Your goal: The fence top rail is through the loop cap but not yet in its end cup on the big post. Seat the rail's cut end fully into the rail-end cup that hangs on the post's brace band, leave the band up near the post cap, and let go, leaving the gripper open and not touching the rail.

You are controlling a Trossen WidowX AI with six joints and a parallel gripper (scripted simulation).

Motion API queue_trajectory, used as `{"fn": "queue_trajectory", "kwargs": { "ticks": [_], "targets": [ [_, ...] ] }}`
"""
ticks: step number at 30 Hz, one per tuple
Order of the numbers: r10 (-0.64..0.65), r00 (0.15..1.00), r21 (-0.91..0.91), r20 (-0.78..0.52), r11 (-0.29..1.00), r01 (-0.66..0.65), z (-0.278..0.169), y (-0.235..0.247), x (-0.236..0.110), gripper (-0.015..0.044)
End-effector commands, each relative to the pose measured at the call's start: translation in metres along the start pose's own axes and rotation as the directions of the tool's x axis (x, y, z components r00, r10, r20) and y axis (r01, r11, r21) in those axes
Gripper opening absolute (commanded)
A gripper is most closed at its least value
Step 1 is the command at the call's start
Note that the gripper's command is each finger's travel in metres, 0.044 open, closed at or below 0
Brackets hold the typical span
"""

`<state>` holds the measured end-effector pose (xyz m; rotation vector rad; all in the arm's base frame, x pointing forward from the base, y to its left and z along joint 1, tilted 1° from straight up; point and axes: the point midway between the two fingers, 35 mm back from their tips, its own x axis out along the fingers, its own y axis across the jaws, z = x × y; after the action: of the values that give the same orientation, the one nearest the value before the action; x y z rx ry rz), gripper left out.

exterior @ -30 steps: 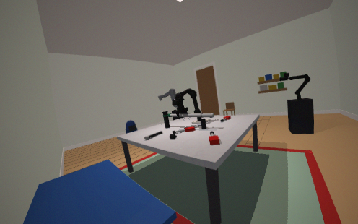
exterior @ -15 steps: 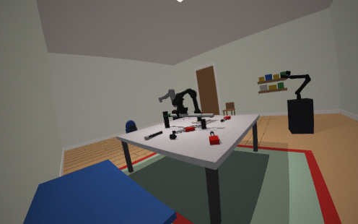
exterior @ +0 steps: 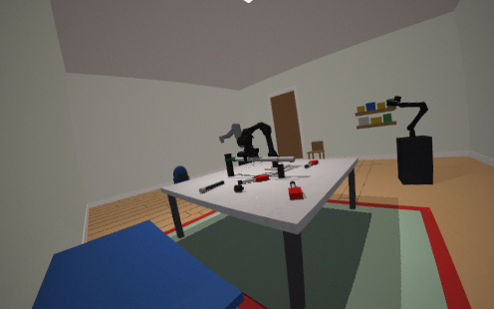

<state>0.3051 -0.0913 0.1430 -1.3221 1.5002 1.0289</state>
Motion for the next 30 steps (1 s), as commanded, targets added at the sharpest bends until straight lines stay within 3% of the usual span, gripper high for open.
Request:
{"fn": "queue_trajectory", "kwargs": {
  "ticks": [1, 30],
  "targets": [
    [-0.003, 1.0, 0.0, -0.009, 1.0, 0.003, -0.004, -0.0005, -0.0003, 0.0],
    [-0.003, 1.0, 0.0, -0.009, 1.0, 0.003, -0.014, -0.0012, 0.0006, 0.0]
  ]
}}
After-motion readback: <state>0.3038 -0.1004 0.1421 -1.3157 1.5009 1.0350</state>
